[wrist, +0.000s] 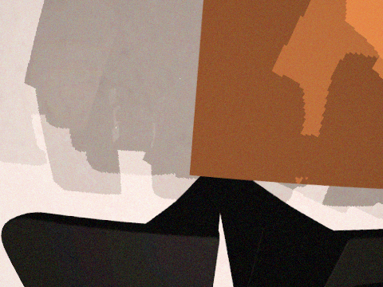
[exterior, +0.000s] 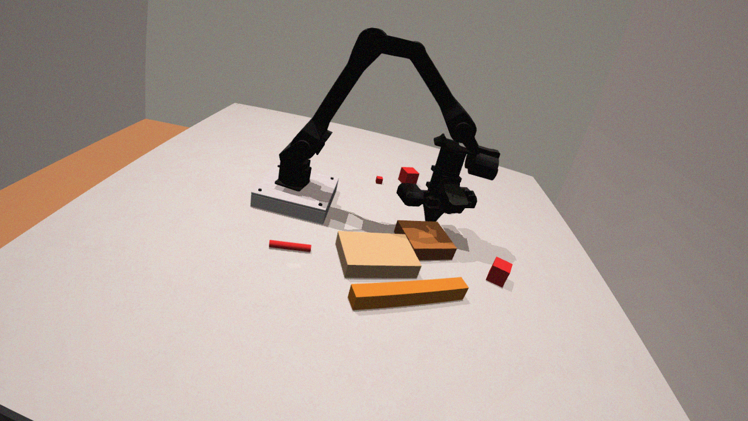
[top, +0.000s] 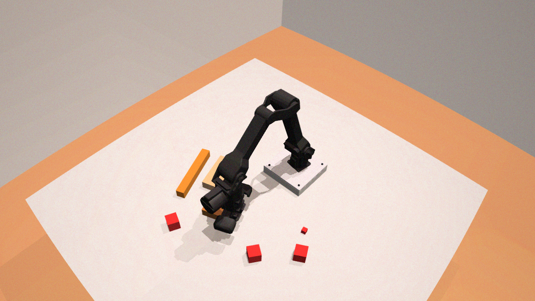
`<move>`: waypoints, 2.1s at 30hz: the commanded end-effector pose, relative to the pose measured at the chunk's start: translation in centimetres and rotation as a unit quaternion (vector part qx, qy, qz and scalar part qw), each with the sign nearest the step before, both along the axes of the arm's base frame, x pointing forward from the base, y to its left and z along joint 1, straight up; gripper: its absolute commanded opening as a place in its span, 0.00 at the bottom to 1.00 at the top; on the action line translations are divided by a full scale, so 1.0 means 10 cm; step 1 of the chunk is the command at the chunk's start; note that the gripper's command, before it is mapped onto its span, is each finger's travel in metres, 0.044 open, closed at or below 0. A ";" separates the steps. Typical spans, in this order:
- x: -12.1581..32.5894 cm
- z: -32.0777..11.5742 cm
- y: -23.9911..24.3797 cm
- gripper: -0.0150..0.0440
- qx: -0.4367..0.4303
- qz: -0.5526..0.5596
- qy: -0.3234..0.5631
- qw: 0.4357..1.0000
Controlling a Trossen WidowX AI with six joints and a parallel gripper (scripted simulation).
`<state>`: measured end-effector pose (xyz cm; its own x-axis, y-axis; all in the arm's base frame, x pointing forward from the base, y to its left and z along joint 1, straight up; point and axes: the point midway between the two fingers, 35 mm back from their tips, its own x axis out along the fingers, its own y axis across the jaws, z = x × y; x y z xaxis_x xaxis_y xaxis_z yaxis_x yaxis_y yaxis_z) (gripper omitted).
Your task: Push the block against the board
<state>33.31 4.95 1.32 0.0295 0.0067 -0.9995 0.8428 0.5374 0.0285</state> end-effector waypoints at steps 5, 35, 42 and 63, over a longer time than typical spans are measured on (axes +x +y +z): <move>0.07 -0.01 -0.10 0.25 -0.001 0.000 0.001 1.000; -0.15 -0.02 0.26 0.25 0.000 0.000 0.002 1.000; -0.16 0.24 0.28 0.25 0.001 0.001 0.004 1.000; -0.35 -0.03 -0.12 0.25 0.000 -0.040 0.003 0.999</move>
